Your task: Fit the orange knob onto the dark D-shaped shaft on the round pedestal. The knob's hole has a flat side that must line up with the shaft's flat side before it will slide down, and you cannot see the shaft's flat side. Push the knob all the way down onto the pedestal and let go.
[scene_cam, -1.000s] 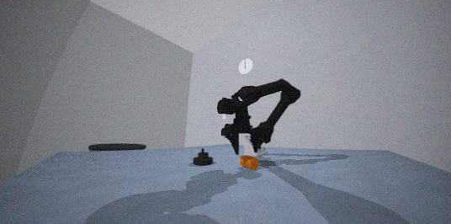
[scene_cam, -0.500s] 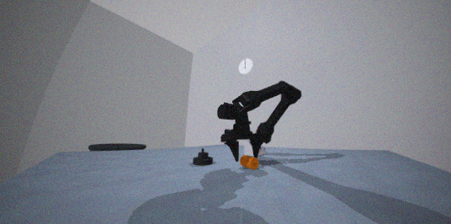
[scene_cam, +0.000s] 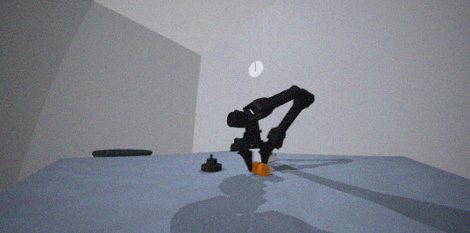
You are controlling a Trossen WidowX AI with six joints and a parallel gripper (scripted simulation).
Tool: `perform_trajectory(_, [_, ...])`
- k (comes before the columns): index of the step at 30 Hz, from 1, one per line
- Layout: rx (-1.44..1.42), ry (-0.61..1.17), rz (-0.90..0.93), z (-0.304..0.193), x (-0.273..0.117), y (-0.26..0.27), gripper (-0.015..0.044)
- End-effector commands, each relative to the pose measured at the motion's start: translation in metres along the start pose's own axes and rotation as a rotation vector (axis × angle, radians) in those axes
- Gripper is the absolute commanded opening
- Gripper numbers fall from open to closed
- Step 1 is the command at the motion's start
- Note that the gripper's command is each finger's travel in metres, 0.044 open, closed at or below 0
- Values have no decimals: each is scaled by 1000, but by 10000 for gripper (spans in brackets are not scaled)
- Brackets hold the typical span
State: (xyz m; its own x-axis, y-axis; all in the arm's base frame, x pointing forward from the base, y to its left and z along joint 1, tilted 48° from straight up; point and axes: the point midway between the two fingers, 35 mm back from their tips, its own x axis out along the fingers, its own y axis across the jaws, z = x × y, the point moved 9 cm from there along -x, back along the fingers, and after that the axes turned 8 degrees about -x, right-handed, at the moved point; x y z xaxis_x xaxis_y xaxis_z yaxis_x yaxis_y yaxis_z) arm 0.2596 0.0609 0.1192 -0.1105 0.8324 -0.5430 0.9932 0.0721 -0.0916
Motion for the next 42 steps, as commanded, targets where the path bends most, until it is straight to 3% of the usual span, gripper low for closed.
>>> perform_trajectory(1, [6, 4, -2, 1, 1, -1, 240])
perform_trajectory(9, [6, 4, -2, 1, 1, -1, 240])
perform_trajectory(22, [5, -1, -2, 0, 1, -1, 179])
perform_trajectory(42, [1, -306, -46, -45, -4, 6, 179])
